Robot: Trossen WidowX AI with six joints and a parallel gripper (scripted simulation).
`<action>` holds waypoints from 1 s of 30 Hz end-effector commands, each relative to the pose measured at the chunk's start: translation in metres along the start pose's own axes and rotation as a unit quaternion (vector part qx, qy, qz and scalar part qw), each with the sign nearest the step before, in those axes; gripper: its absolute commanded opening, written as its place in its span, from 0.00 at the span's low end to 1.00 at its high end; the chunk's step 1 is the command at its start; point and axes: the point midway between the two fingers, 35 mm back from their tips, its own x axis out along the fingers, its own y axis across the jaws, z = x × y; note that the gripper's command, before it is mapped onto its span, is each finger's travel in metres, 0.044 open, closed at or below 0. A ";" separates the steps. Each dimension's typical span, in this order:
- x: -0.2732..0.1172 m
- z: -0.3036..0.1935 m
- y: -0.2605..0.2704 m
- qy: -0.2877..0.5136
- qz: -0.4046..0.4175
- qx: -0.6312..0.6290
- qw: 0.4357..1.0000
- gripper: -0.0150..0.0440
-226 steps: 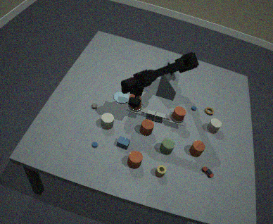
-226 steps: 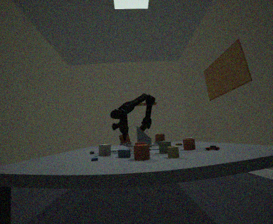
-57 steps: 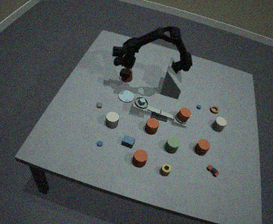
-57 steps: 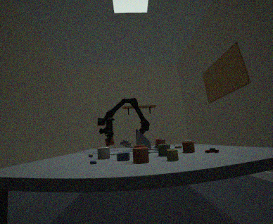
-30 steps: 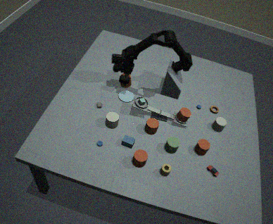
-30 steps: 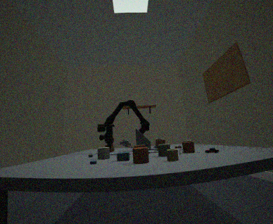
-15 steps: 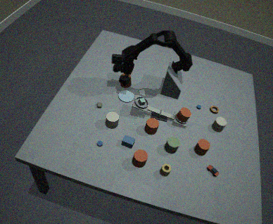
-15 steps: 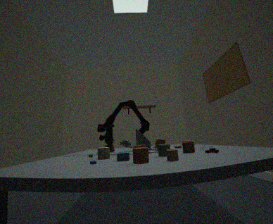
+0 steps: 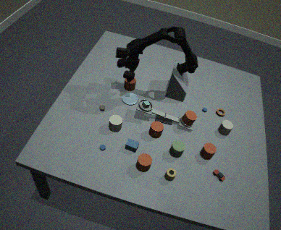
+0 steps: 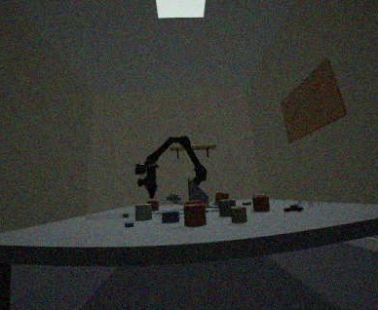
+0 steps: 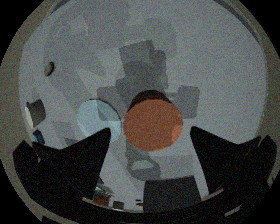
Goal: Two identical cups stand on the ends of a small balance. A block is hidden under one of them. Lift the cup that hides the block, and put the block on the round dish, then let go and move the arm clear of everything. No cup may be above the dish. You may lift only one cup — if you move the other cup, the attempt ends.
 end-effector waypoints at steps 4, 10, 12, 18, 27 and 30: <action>-0.022 -0.013 0.043 -0.009 -0.002 -0.069 0.998 0.73; -0.041 -0.045 0.104 -0.012 -0.001 -0.164 0.986 0.69; -0.045 -0.059 0.124 -0.011 0.000 -0.197 0.980 0.69; -0.053 -0.113 0.179 0.000 0.003 -0.293 0.956 0.69; -0.052 -0.139 0.199 0.007 0.005 -0.331 0.943 0.69; -0.040 -0.140 0.199 0.007 0.005 -0.331 0.943 0.69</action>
